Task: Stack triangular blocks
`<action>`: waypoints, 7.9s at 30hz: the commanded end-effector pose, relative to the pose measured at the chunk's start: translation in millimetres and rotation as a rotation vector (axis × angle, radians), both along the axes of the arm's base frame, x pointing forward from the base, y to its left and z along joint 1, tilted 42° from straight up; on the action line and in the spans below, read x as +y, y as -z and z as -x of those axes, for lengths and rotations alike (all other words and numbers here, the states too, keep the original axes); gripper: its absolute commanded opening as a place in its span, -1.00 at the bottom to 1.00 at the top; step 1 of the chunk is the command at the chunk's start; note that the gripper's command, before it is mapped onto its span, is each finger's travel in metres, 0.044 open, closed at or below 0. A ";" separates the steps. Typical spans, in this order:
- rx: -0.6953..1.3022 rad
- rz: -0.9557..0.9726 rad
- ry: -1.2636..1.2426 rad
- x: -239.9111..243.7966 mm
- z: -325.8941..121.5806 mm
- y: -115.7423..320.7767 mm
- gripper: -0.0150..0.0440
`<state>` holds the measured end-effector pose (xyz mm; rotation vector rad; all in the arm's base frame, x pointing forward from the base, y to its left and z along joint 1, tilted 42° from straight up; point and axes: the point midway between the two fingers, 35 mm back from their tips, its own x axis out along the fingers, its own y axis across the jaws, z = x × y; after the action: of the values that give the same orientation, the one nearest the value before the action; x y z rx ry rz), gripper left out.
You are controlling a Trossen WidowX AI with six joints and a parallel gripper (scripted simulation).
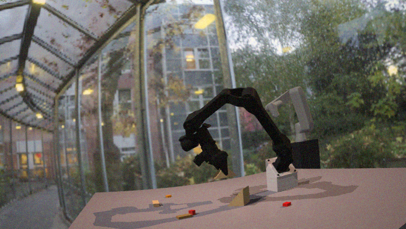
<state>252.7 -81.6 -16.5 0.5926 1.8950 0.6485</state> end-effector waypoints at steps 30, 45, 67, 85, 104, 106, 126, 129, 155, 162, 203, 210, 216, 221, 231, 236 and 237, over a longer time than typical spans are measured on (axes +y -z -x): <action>-0.714 -0.422 -0.570 -1.7 3.1 1.8 -0.49; -1.093 -0.590 -0.844 -2.7 4.3 2.4 -0.49; -1.670 -0.770 -1.253 -4.5 5.6 3.1 -0.49; -1.778 -0.804 -1.339 23.5 -8.3 -15.9 -0.49; -1.883 -0.867 -1.406 90.6 -27.1 -58.4 -0.49; -1.883 -0.867 -1.406 90.9 -26.9 -58.6 -0.49; -1.886 -0.867 -1.403 118.1 -16.9 -45.6 -0.49; -1.886 -0.867 -1.403 118.1 -16.9 -45.6 -0.49; -1.889 -0.861 -1.404 122.5 -16.9 -44.3 -0.49; -1.889 -0.861 -1.403 126.3 -15.9 -41.9 -0.49; -1.891 -0.860 -1.401 137.6 -12.4 -35.0 -0.49; -1.891 -0.860 -1.400 137.9 -12.3 -34.8 -0.49; -1.892 -0.860 -1.400 138.7 -12.1 -34.3 -0.49; -1.892 -0.860 -1.400 139.3 -11.9 -33.9 -0.49; -1.887 -0.867 -1.401 138.7 -11.3 -32.6 -0.40; -1.887 -0.867 -1.401 138.7 -11.3 -32.6 0.04; -1.887 -0.867 -1.401 138.7 -11.3 -32.6 0.13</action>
<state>264.0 57.1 16.1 -0.8890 -0.1744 1.9002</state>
